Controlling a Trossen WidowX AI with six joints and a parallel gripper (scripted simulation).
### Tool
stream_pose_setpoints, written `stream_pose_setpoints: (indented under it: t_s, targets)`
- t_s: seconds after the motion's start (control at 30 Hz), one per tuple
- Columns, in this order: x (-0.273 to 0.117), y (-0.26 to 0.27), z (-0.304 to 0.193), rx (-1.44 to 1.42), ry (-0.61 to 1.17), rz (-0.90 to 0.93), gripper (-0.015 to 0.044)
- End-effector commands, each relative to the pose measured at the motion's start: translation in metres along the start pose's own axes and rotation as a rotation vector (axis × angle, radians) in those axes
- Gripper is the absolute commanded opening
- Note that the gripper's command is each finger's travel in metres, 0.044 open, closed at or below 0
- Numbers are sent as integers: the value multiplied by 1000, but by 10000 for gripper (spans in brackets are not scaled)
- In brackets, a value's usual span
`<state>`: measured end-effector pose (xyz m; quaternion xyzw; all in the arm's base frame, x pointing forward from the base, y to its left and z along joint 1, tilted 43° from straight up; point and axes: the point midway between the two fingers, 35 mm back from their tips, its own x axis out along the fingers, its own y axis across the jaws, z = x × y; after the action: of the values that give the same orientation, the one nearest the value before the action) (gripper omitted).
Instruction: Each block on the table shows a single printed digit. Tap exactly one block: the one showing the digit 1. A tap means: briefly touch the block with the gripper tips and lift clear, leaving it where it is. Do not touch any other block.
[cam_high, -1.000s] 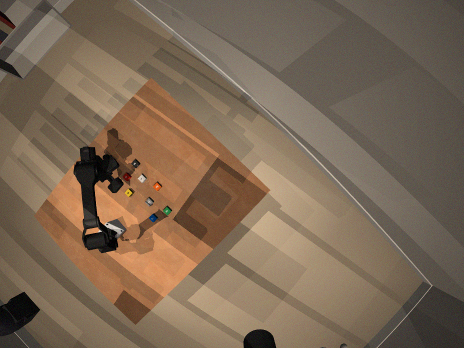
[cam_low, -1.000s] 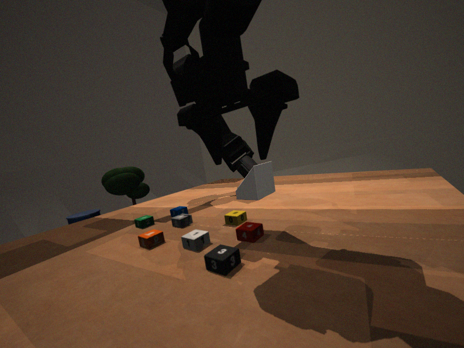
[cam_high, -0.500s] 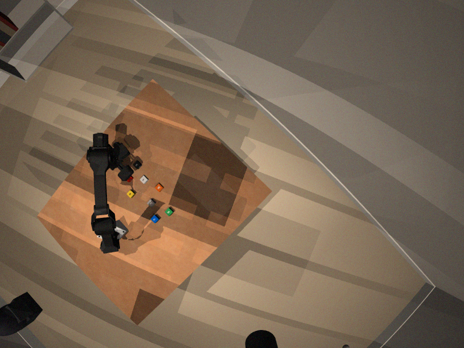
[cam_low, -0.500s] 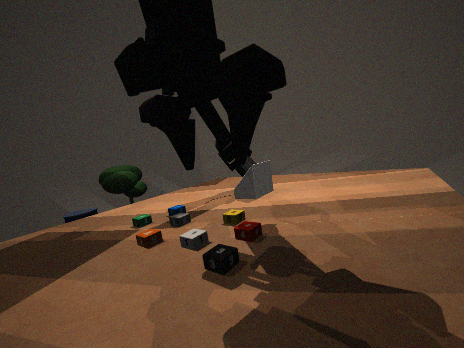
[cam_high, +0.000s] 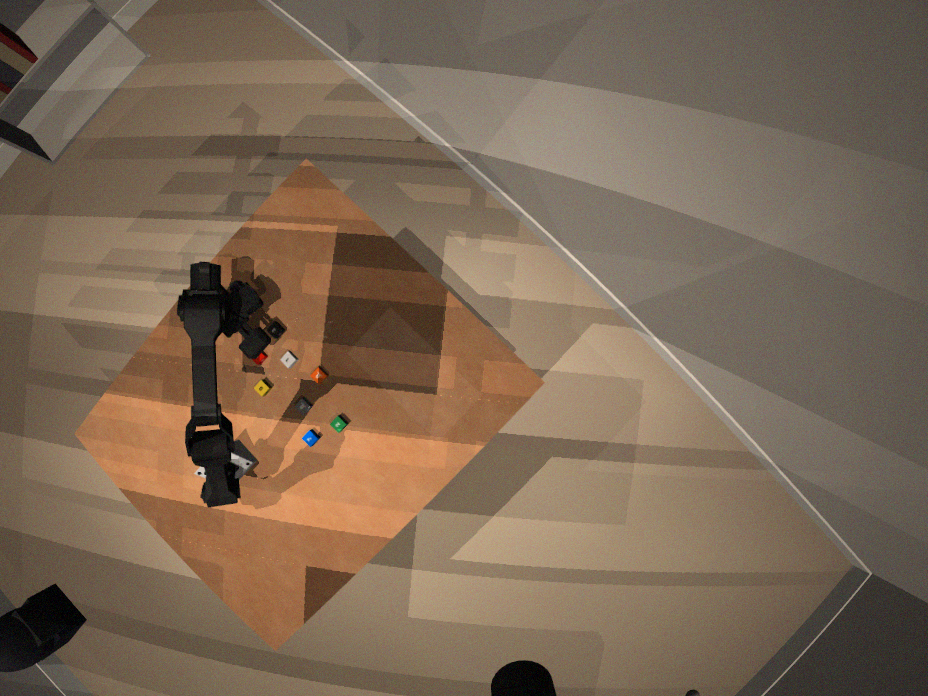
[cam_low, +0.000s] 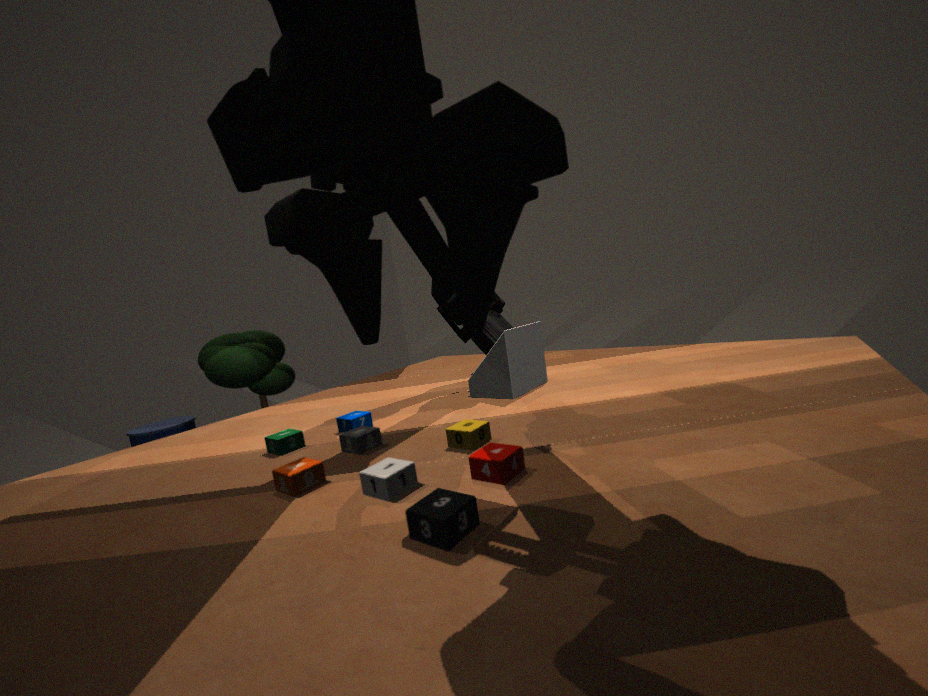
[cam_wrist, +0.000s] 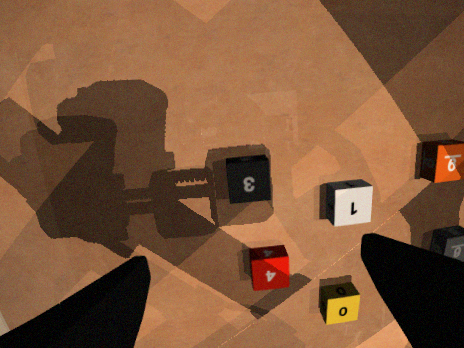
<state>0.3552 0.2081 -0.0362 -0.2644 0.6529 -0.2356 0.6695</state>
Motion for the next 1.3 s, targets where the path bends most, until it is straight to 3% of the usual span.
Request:
stream_pose_setpoints:
  t_s: [0.0, 0.17, 0.5, 1.27]
  targets:
    - [-1, 0, 1, -4, -5, -1, 400]
    - [-2, -7, 0, -5, -5, -1, 400]
    - [0, -97, -27, -6, -3, -6, 400]
    - [0, -99, -28, -6, -3, -6, 400]
